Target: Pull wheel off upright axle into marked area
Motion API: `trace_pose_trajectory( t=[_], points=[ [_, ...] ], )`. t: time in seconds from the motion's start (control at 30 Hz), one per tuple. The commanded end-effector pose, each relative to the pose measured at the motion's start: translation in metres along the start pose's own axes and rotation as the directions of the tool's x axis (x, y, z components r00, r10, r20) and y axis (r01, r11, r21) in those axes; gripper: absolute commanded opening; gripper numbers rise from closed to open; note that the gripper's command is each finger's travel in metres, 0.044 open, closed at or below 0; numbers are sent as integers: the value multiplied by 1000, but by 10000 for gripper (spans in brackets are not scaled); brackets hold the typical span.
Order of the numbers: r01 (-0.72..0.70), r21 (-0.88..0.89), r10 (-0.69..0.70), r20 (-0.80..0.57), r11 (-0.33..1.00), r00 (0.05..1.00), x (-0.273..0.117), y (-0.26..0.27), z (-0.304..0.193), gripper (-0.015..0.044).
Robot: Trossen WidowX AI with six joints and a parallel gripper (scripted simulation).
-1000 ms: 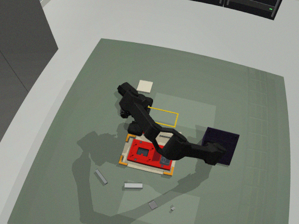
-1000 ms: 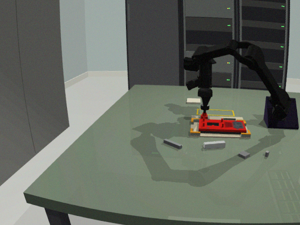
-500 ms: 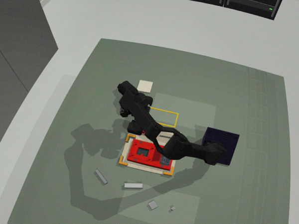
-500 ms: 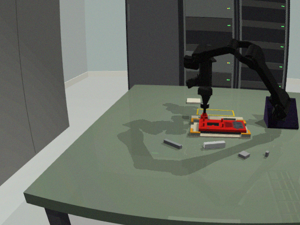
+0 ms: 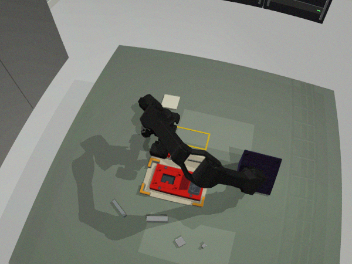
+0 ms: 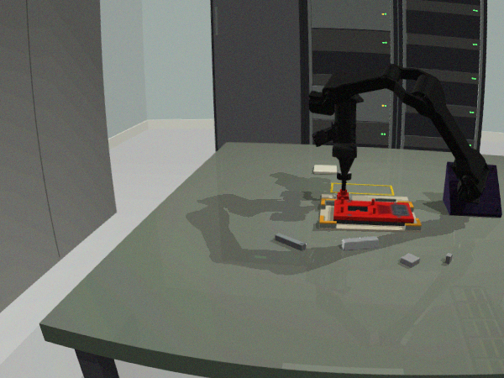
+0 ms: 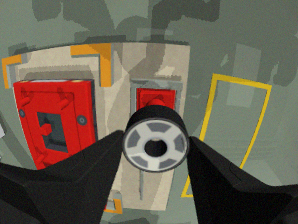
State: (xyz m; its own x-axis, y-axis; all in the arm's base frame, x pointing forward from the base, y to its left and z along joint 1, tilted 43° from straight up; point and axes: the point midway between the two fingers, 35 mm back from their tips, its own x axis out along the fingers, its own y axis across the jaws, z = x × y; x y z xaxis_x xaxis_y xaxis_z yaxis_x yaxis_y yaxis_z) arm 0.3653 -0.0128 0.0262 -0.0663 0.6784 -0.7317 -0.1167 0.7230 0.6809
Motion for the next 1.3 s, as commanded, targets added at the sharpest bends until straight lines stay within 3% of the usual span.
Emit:
trace_pose_trajectory(
  t=[0.0, 0.53, 1.27],
  points=[
    [3, -6, -4, -1, 1000, 1000, -2, 0, 0, 0],
    [2, -1, -2, 2, 1000, 1000, -30, 1, 0, 0],
    [9, -4, -9, -2, 1000, 1000, -39, -99, -58, 0]
  ],
)
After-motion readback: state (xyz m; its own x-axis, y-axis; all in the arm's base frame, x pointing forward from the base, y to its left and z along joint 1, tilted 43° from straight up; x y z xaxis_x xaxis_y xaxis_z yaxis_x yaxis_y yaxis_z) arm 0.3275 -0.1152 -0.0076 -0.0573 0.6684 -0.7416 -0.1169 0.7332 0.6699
